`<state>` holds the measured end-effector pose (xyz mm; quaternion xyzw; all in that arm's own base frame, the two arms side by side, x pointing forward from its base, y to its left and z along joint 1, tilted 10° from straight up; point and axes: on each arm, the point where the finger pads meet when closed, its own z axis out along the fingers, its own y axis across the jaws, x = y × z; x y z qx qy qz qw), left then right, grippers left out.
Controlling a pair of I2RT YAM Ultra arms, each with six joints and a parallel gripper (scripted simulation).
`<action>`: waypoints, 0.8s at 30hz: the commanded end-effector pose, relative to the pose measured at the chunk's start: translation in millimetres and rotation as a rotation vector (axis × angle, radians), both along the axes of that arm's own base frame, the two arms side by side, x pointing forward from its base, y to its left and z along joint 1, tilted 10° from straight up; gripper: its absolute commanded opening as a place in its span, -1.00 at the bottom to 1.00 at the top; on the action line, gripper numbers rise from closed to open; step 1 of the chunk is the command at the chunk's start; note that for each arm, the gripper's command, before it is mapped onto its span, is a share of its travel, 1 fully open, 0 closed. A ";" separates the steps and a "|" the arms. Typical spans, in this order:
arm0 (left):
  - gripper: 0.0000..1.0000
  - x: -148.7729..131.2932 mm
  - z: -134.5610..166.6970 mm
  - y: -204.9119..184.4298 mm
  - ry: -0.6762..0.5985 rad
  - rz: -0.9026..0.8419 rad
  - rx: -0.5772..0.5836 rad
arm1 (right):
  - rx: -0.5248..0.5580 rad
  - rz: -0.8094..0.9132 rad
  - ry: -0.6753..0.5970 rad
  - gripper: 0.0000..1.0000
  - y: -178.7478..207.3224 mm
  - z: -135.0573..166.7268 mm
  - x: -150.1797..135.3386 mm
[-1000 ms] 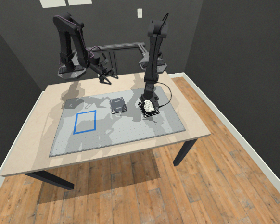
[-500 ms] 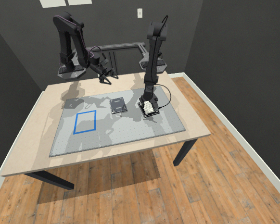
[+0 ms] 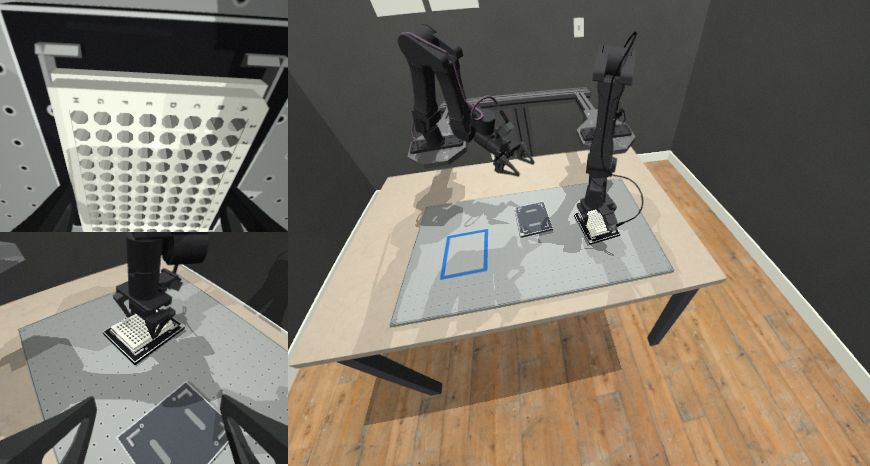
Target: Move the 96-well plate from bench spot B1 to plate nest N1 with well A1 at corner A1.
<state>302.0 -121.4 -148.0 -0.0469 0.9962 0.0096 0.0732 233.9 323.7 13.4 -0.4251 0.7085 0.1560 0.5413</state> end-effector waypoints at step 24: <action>0.60 -5.1 14.1 1.2 -0.020 0.014 0.011 | -0.017 0.004 0.008 1.00 -4.4 -5.7 -2.5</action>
